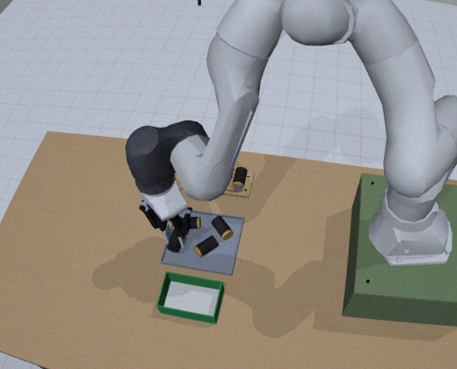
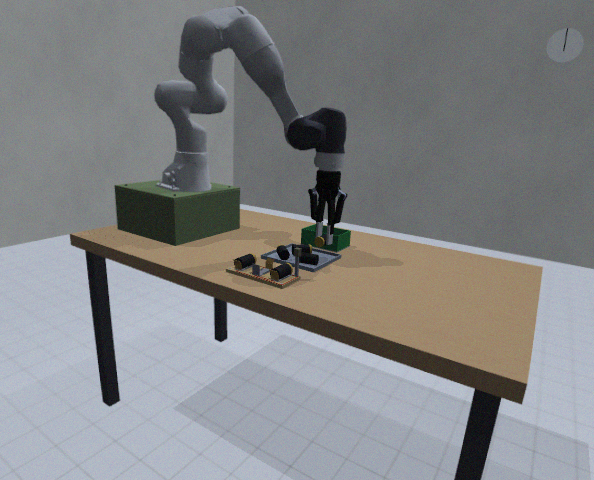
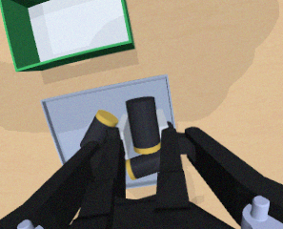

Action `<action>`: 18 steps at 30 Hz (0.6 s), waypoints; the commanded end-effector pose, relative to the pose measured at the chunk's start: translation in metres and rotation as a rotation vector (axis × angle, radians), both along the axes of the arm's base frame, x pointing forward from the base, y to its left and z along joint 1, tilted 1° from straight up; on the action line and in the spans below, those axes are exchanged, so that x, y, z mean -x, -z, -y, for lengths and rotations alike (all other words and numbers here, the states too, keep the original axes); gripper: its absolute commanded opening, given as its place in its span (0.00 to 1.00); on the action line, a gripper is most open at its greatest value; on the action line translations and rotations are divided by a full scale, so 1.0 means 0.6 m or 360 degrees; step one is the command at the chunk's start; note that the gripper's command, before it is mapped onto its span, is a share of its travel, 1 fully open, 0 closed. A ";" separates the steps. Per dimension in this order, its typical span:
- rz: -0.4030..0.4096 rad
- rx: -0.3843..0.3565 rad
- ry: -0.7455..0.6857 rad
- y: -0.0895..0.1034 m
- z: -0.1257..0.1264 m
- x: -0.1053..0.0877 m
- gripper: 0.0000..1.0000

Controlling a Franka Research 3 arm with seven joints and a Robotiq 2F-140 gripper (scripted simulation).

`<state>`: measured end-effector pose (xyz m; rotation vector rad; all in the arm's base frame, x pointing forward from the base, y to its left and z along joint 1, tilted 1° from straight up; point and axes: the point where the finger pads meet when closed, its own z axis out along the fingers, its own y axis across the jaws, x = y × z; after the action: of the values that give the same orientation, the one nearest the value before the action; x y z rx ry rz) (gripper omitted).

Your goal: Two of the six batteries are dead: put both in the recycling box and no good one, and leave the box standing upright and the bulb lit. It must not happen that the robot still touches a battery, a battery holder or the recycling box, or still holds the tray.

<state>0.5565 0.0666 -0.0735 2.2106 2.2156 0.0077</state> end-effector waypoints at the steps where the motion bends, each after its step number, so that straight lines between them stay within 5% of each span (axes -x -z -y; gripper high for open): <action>1: 0.0010 0.0000 -0.0047 -0.003 0.000 -0.005 0.16; 18: 0.0010 0.0000 -0.0050 -0.003 -0.002 -0.008 0.16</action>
<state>0.5596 0.0664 -0.0729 2.1851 2.2373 0.0137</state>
